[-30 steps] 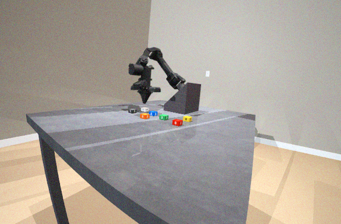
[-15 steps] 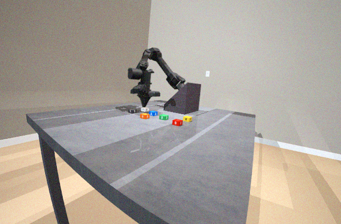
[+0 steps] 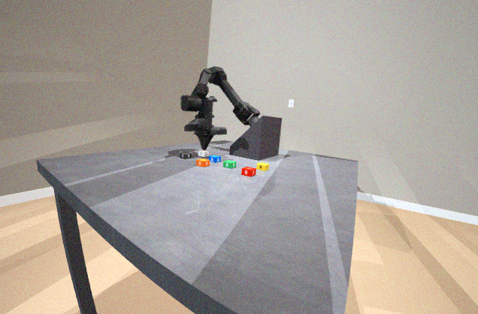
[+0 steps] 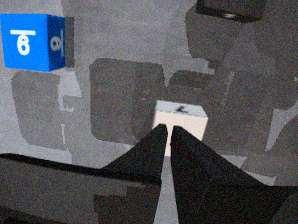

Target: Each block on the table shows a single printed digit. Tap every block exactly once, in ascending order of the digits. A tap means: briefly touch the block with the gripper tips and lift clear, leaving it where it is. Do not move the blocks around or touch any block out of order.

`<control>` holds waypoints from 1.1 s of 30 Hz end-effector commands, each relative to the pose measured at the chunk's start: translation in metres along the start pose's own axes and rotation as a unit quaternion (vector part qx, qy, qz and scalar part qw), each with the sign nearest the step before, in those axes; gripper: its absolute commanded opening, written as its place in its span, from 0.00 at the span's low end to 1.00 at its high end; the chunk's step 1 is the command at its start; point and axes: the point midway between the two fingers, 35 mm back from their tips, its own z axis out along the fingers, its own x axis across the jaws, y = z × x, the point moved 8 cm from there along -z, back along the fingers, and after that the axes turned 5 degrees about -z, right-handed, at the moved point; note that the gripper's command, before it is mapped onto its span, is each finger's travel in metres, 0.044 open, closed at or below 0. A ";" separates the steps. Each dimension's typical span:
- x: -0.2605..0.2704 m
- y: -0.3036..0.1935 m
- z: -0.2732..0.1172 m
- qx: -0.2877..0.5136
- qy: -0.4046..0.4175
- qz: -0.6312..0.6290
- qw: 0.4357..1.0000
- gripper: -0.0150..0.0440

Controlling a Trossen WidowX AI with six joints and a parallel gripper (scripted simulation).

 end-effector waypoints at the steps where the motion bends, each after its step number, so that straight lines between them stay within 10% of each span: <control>1: -0.003 0.001 -0.017 -0.006 -0.002 0.006 1.000 0.29; 20: 0.000 0.002 -0.098 -0.007 0.000 0.006 1.000 0.29; 33: 0.189 0.048 -0.110 -0.011 0.022 0.001 1.000 0.29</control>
